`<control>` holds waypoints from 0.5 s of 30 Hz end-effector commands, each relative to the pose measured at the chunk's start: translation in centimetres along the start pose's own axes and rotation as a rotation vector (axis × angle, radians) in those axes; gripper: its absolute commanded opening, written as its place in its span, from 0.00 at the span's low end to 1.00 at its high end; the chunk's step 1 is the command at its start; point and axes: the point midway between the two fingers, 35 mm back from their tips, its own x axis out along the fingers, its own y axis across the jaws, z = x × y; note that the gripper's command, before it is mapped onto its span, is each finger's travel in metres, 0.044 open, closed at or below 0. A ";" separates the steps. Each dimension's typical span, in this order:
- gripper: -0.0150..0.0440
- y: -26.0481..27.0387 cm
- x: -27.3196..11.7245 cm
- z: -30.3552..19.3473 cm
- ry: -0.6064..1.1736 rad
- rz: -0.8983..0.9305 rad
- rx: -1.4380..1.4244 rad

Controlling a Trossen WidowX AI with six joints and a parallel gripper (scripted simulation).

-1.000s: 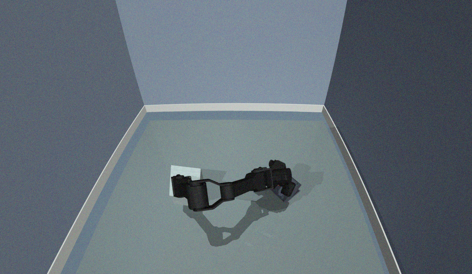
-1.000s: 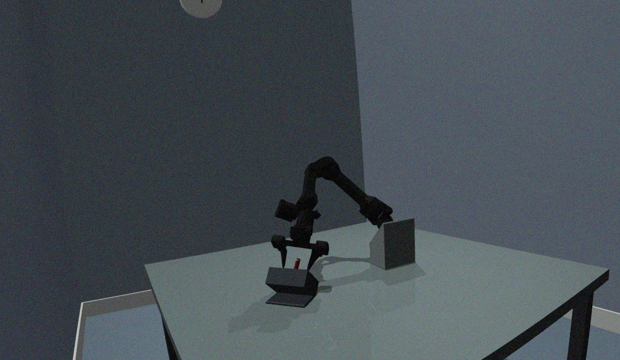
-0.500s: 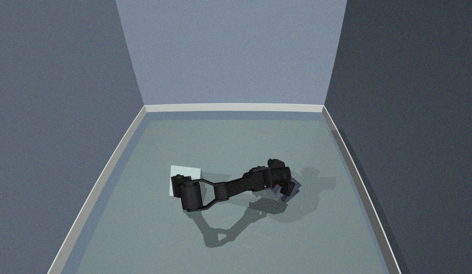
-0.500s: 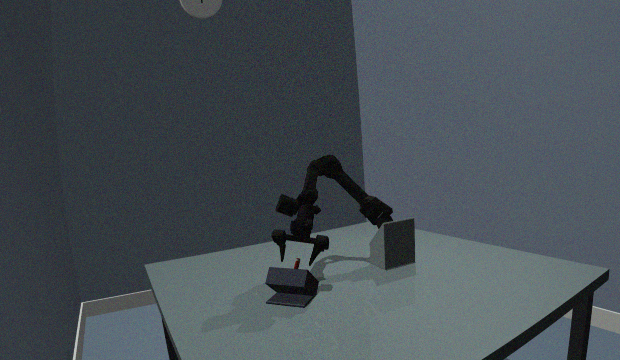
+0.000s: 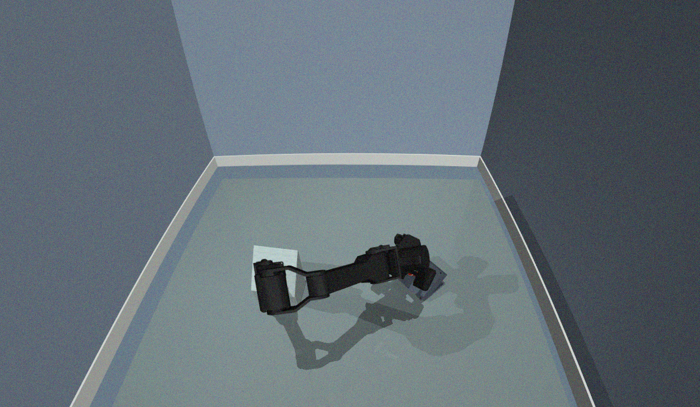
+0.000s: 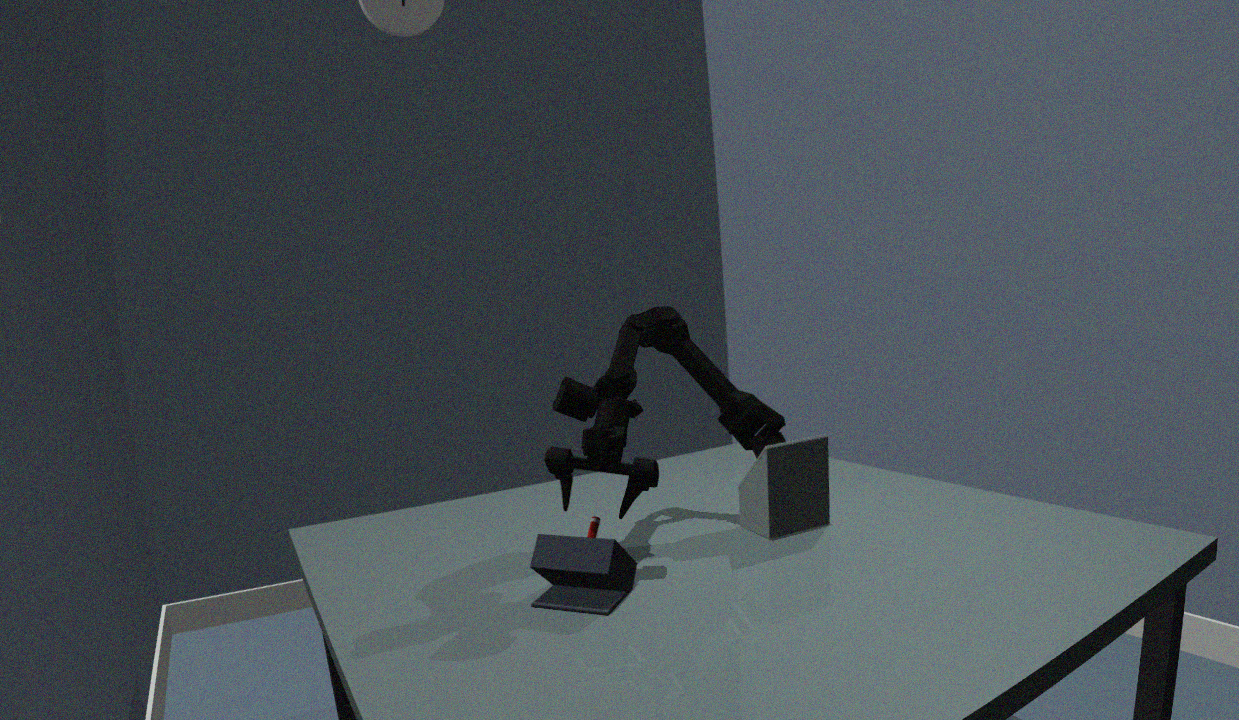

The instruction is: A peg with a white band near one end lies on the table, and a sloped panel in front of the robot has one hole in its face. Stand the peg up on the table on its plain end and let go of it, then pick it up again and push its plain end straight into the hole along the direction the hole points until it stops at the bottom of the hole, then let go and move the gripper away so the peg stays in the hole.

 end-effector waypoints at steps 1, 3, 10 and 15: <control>1.00 0.0 -0.6 0.0 0.001 -0.002 0.000; 1.00 0.0 -0.9 0.1 0.001 -0.002 0.000; 1.00 0.0 -1.9 0.1 0.000 -0.002 0.000; 1.00 -0.1 -2.6 0.1 -0.002 -0.002 0.000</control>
